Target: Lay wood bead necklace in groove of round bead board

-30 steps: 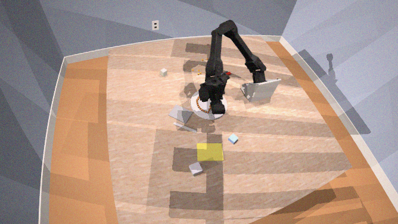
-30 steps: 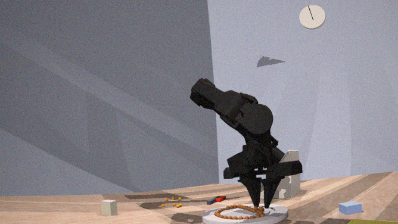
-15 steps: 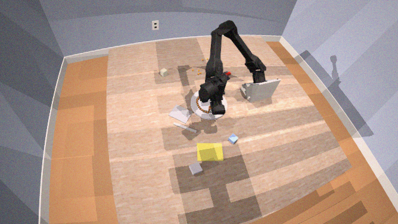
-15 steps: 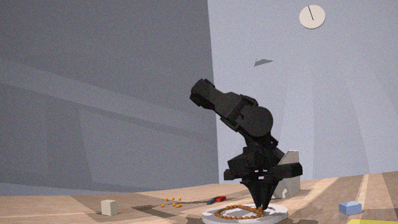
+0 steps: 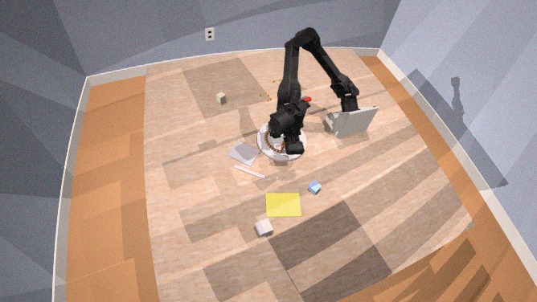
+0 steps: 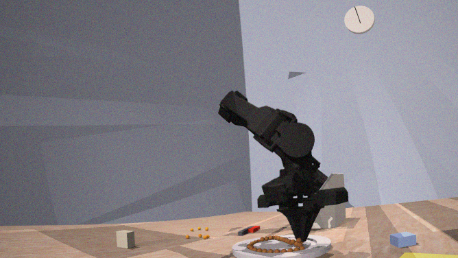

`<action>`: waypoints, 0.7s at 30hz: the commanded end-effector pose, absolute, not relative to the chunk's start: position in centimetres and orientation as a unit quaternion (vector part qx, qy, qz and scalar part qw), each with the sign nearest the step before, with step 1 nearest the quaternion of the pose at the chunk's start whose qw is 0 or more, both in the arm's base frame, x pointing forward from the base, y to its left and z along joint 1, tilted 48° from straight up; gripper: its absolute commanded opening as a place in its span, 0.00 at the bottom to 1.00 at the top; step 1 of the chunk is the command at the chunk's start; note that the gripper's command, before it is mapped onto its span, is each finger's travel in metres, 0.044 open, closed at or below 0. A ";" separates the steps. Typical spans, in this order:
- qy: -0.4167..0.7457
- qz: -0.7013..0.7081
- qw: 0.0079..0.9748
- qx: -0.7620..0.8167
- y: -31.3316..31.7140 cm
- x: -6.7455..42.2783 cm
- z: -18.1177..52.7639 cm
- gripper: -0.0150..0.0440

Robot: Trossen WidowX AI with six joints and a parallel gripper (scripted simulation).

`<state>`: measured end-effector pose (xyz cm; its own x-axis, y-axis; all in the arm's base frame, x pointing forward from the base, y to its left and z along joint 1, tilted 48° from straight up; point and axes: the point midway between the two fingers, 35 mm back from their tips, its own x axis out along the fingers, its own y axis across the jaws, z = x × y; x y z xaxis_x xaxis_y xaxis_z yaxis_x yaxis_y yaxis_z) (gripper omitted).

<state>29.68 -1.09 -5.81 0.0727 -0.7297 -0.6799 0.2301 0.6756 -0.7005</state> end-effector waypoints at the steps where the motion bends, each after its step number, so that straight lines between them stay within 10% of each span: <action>1: 0.588 -0.343 0.701 -0.211 -1.1 29.7 -5.8 0.25; 21: 0.591 -0.343 0.697 -0.216 -0.2 29.3 -5.0 0.25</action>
